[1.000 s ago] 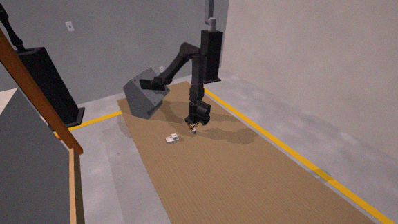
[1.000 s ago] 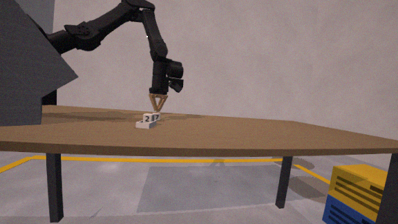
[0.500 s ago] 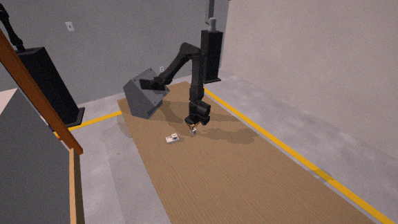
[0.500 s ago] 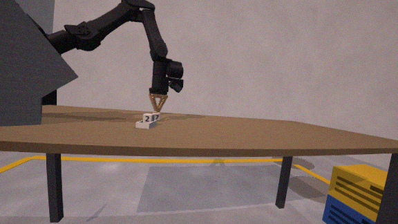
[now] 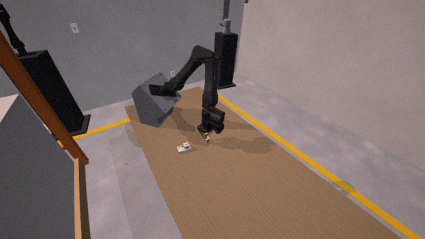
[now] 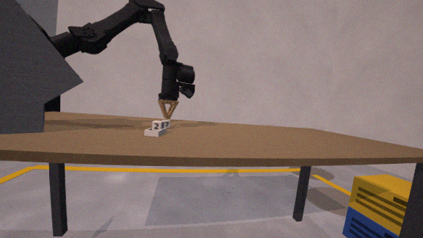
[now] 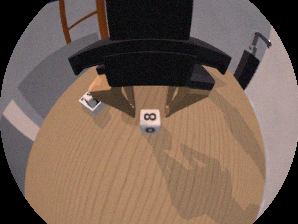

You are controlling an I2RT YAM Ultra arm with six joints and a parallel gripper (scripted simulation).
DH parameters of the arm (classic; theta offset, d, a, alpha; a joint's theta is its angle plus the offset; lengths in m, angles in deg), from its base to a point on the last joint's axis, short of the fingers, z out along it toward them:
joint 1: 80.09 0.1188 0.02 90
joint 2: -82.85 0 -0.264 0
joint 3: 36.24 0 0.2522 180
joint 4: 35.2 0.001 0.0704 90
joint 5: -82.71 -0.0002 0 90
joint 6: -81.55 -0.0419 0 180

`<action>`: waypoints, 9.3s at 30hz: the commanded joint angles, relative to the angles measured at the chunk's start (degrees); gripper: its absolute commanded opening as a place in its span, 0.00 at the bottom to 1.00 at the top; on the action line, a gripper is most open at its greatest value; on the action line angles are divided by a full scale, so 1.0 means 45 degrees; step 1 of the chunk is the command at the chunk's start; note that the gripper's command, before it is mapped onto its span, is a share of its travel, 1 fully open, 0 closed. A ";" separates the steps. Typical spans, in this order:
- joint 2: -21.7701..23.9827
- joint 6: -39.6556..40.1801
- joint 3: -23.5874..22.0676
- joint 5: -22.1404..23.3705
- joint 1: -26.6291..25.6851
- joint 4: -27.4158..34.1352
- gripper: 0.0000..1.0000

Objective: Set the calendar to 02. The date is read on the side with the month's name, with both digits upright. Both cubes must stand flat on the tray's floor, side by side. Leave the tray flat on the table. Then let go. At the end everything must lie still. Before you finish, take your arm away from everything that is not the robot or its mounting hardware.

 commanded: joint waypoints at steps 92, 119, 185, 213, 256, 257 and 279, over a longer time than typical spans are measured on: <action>0.0104 -0.0008 -0.0082 -0.0008 -0.0012 -0.0065 0.45; 0.0094 -0.0011 -0.0056 -0.0011 -0.0008 -0.0051 0.45; -0.0846 -0.0285 0.0023 -0.0278 0.0360 -0.1011 0.45; -0.1172 -0.0370 0.0052 -0.0362 0.0475 -0.1337 0.45; -0.1172 -0.0370 0.0052 -0.0362 0.0475 -0.1337 0.26; -0.1172 -0.0370 0.0052 -0.0362 0.0475 -0.1337 0.26; 0.0529 0.0134 0.0026 0.0128 -0.0202 0.0521 0.26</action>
